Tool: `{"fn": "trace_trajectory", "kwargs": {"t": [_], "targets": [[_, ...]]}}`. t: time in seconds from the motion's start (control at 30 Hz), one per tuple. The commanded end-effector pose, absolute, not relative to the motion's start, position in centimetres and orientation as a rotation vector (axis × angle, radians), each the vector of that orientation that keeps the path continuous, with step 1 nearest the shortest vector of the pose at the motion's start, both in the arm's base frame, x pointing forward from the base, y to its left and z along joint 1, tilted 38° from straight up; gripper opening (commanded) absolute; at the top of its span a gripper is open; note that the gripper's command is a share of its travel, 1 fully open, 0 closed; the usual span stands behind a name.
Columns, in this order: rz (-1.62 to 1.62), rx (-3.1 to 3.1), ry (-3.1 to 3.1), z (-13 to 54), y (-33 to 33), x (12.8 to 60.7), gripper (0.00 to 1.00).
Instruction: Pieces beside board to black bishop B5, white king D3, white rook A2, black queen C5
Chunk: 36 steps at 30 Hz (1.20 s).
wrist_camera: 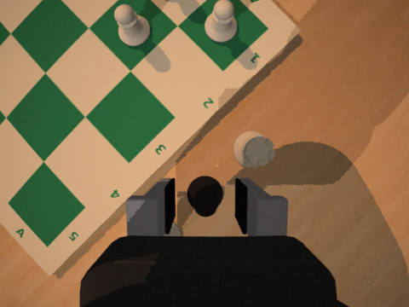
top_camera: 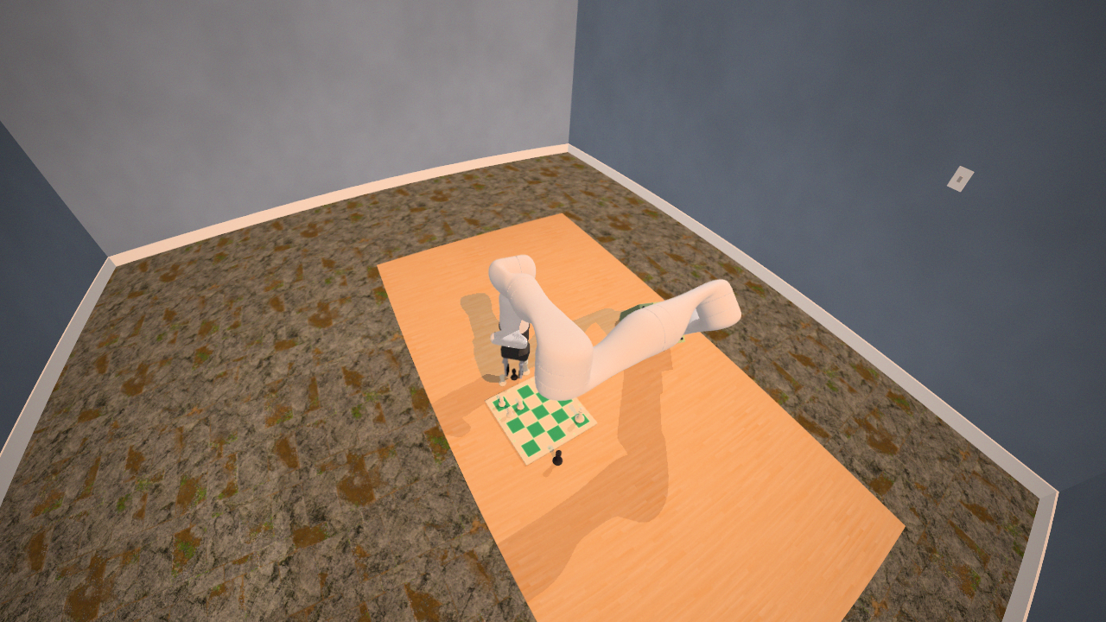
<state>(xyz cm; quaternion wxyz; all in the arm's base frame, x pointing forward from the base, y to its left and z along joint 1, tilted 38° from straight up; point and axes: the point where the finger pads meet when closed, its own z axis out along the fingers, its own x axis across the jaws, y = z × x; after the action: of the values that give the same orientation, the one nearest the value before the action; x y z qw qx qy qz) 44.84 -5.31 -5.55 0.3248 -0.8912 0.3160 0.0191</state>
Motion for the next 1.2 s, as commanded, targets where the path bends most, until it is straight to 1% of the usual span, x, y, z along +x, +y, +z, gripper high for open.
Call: {"fn": "trace_trajectory", "kwargs": {"t": [0.0,0.7,0.73,1.17], "targets": [[0.048,-2.337,0.829,-5.49,-5.39,44.87,0.73],[0.048,-2.337,0.829,-5.49,-5.39,44.87,0.73],[0.048,-2.337,0.829,-5.49,-5.39,44.87,0.00],[0.048,-2.337,0.829,-5.49,-5.39,44.87,0.00]]}}
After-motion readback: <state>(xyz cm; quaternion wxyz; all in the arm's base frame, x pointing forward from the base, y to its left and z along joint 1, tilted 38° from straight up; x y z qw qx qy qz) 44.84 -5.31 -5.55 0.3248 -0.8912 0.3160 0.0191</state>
